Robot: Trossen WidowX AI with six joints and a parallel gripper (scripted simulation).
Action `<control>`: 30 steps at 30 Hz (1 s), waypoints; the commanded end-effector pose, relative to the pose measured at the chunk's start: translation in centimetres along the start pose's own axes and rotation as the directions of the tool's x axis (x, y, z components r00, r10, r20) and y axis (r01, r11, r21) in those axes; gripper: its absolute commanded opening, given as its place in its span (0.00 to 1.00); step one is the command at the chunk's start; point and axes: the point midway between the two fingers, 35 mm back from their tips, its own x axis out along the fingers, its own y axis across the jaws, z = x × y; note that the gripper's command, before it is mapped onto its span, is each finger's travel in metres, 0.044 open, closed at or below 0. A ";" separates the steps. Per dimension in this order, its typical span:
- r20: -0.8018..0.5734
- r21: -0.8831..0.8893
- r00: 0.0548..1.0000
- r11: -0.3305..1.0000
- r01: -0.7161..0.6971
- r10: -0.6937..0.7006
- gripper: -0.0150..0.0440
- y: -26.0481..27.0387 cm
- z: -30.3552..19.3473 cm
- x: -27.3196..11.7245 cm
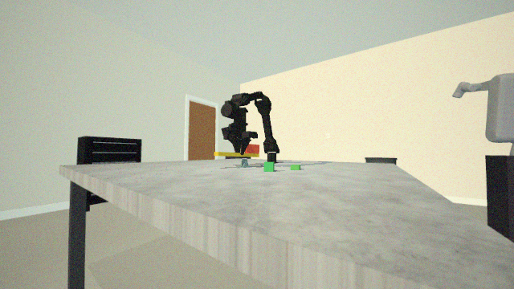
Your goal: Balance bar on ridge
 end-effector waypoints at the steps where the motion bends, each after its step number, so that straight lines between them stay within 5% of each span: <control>1: 0.000 0.005 1.000 1.000 -0.004 0.004 0.25 0.1 0.0 0.0; 30: 0.000 0.005 1.000 1.000 -0.004 0.004 0.25 0.1 0.0 0.3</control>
